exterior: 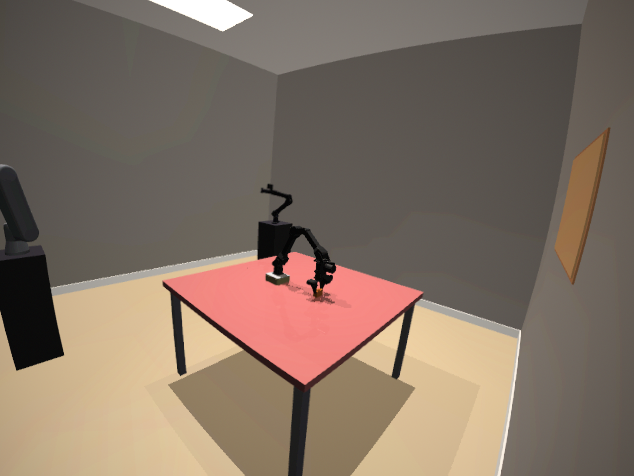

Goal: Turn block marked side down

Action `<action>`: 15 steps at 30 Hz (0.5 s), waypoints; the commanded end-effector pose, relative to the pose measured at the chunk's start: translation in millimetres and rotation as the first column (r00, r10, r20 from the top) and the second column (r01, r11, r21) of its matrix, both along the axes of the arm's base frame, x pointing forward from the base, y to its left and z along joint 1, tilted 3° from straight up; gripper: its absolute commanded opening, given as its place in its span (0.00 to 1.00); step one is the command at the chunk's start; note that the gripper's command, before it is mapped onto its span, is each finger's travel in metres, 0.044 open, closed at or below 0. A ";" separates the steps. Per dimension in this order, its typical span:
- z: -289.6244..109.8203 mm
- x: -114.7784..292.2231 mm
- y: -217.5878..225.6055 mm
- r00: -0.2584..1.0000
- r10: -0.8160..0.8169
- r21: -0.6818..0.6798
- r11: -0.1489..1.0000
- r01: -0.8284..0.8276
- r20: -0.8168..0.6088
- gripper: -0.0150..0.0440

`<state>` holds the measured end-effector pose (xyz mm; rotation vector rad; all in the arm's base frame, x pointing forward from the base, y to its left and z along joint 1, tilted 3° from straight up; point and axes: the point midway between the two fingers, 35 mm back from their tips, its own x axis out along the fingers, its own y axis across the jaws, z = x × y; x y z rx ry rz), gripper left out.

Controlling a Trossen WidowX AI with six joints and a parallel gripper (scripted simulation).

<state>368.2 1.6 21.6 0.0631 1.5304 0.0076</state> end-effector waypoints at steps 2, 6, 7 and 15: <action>-0.9 -0.5 0.4 1.000 -0.003 0.002 1.000 0.003 -0.002 0.54; -0.9 -0.5 0.4 1.000 -0.003 0.002 1.000 0.003 -0.002 0.50; 0.3 -0.5 0.3 1.000 -0.003 0.002 1.000 0.003 -0.002 0.45; 29.1 -1.6 -1.0 1.000 -0.003 0.002 1.000 0.003 -0.002 0.25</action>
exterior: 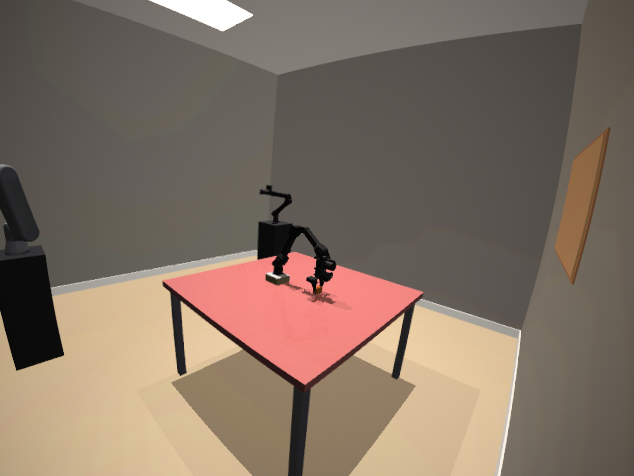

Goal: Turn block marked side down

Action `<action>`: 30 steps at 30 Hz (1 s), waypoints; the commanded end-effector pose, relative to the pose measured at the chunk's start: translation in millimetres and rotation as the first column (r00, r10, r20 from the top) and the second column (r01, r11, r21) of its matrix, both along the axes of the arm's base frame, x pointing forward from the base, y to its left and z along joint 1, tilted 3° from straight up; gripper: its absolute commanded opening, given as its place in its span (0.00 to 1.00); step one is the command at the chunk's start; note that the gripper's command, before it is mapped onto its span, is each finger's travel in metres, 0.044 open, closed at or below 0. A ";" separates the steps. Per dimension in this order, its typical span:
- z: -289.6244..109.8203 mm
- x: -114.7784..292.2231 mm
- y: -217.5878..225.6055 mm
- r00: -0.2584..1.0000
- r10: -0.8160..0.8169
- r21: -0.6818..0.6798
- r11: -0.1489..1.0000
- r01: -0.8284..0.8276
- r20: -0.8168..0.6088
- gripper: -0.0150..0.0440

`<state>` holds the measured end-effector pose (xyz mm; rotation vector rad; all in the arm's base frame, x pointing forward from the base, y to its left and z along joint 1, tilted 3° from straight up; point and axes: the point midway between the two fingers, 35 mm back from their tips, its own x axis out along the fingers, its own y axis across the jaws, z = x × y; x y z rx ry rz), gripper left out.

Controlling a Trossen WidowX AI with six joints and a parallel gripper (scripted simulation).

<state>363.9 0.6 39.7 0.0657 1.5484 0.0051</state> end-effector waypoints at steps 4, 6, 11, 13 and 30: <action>10.4 3.0 -0.1 1.000 -0.001 0.001 1.000 0.001 0.026 0.25; 8.8 3.8 -0.1 0.999 -0.002 0.000 1.000 0.002 0.053 0.25; 4.9 5.3 0.0 0.992 -0.005 -0.004 1.000 0.005 0.128 0.25; 3.6 5.7 0.1 0.988 -0.006 -0.006 1.000 0.007 0.157 0.25; -2.1 3.9 0.4 0.916 -0.014 -0.012 1.000 0.021 0.401 0.25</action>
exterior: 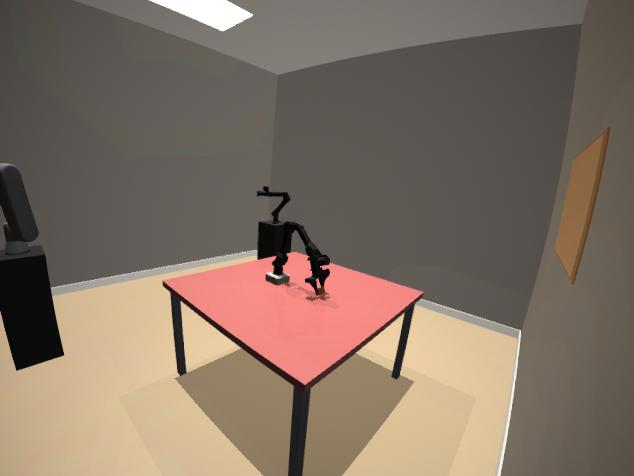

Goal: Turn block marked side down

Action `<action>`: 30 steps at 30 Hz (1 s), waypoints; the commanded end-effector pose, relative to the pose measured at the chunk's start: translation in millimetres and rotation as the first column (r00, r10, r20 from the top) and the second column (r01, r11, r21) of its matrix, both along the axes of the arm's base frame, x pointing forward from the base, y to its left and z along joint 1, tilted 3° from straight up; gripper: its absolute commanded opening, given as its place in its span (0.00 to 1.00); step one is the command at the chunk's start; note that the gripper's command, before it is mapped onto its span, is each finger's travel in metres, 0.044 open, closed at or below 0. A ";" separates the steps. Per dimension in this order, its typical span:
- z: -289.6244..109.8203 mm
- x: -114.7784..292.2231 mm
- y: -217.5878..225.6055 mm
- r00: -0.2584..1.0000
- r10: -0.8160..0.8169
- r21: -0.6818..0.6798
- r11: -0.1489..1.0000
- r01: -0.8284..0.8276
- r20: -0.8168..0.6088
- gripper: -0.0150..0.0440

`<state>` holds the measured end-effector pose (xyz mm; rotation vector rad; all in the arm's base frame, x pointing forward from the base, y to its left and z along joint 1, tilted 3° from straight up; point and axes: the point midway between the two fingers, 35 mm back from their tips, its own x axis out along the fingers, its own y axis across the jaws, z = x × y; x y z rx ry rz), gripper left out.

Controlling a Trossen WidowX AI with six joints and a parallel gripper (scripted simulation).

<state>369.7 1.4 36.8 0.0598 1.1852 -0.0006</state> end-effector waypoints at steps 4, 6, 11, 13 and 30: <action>0.9 -3.8 -0.3 0.994 -0.011 -0.003 1.000 0.011 0.109 0.25; 1.1 -5.0 -0.2 0.990 -0.012 -0.004 1.000 0.013 0.138 0.25; 2.0 -8.2 -0.1 0.979 -0.015 -0.004 1.000 0.016 0.202 0.25; 2.0 -8.3 -0.1 0.979 -0.015 -0.004 1.000 0.017 0.204 0.25; -29.0 9.6 0.6 0.918 -0.018 -0.012 1.000 0.025 0.397 0.25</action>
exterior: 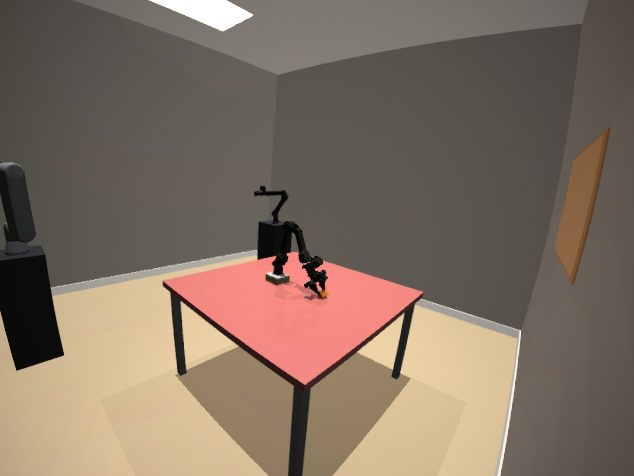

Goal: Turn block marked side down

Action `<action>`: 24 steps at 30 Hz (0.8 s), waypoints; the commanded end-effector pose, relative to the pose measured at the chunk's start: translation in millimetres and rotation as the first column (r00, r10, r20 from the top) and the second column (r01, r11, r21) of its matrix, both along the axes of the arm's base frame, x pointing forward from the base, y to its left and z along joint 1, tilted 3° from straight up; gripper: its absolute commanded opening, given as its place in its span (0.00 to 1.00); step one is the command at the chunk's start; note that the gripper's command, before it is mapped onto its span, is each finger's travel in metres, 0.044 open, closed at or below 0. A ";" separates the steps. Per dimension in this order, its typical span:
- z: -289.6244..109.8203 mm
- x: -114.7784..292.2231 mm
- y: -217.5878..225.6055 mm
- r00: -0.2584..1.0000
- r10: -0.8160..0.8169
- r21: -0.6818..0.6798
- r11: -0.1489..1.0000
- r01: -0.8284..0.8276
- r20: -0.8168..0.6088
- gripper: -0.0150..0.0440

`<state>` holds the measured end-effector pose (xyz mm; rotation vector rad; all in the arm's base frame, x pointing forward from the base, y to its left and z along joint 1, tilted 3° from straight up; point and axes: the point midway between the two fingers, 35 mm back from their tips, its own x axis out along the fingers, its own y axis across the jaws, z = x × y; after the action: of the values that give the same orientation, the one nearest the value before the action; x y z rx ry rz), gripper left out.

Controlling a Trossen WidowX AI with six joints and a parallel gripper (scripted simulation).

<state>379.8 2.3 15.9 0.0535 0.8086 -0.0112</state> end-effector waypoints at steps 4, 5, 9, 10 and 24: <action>-13.5 0.4 0.0 0.996 -0.010 -0.004 1.000 0.010 0.087 0.25; -14.6 0.4 0.0 0.995 -0.010 -0.004 1.000 0.011 0.101 0.25; -18.0 -0.5 0.3 0.988 -0.012 -0.005 1.000 0.013 0.156 0.25; -18.6 -1.0 0.3 0.985 -0.013 -0.006 1.000 0.014 0.170 0.25; -16.6 -16.2 0.8 0.934 -0.022 -0.005 1.000 0.025 0.356 0.25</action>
<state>372.2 3.5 1.6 0.0514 0.4704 -0.0214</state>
